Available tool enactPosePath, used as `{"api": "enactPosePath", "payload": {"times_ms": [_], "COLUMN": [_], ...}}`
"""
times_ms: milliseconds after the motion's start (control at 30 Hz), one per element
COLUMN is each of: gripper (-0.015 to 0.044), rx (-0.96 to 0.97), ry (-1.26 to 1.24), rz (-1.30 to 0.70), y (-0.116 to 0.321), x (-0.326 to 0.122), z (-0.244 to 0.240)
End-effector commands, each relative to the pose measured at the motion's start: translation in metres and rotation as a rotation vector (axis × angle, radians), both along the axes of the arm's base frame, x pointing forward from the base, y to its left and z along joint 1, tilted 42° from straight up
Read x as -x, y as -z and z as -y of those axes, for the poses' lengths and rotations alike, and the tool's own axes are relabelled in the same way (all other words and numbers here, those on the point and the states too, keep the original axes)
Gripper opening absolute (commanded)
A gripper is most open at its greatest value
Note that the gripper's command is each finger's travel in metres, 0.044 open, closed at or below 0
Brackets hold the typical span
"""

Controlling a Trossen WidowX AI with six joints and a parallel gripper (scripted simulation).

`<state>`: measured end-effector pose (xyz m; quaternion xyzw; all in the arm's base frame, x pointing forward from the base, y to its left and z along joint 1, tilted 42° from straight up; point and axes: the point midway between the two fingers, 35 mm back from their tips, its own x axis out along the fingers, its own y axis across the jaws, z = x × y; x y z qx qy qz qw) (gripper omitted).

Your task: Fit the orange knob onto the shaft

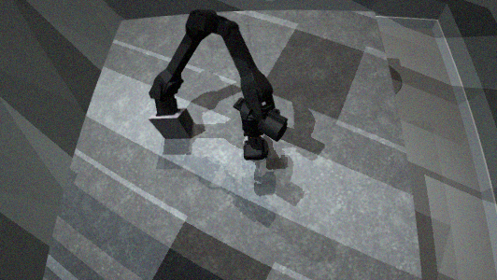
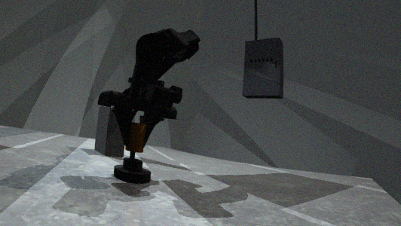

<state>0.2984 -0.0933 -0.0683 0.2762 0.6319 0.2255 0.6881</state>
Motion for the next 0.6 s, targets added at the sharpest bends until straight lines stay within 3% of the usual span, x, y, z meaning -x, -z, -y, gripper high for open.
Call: {"api": "enactPosePath", "payload": {"times_ms": [0, 567], "gripper": [0.0, 0.0], "rx": [-0.025, -0.025], "ry": [0.225, 0.225], "rz": [-0.192, -0.192], "y": [-0.0021, 0.0017], "x": [-0.0037, -0.002], "z": [0.0034, 0.0012]}}
